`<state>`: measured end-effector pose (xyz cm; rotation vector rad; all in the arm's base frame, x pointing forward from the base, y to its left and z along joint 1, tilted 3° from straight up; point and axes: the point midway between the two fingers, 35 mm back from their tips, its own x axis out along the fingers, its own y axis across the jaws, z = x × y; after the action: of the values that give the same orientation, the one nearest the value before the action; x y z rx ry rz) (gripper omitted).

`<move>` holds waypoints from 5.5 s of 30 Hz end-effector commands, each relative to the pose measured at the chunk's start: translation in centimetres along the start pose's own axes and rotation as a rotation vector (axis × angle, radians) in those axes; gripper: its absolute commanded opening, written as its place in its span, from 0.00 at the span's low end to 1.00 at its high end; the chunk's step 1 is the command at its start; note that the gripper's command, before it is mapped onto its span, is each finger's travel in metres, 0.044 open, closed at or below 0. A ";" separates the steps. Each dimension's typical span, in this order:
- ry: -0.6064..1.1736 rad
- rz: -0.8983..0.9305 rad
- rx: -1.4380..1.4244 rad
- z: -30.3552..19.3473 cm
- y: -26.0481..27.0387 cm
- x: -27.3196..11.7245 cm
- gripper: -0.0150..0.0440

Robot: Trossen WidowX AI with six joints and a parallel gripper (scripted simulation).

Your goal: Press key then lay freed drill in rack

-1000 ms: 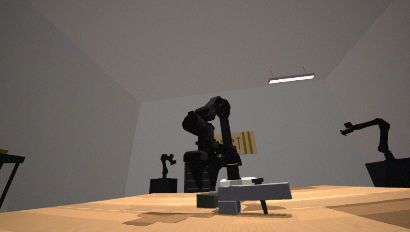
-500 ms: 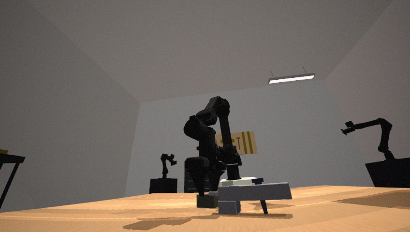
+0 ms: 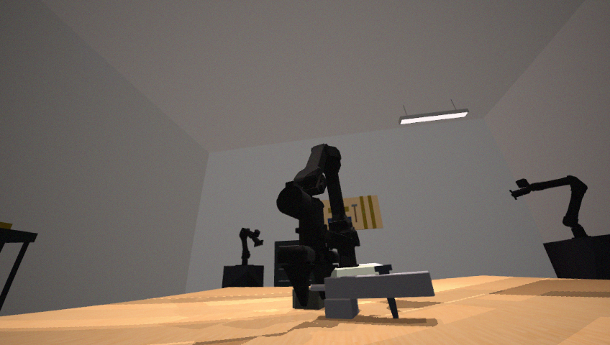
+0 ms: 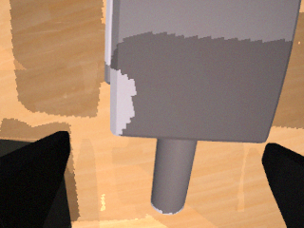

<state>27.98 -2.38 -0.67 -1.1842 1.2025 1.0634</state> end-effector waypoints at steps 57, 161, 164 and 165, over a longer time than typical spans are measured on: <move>0.001 0.009 0.002 -3.8 0.2 0.6 0.25; 0.000 0.009 0.002 -2.7 0.2 0.8 0.25; 0.000 0.009 0.002 -3.1 0.2 0.8 0.25; 0.001 0.009 0.002 -3.2 0.2 0.8 0.25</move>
<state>27.51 -5.21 -1.45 -1.1795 1.2133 1.0662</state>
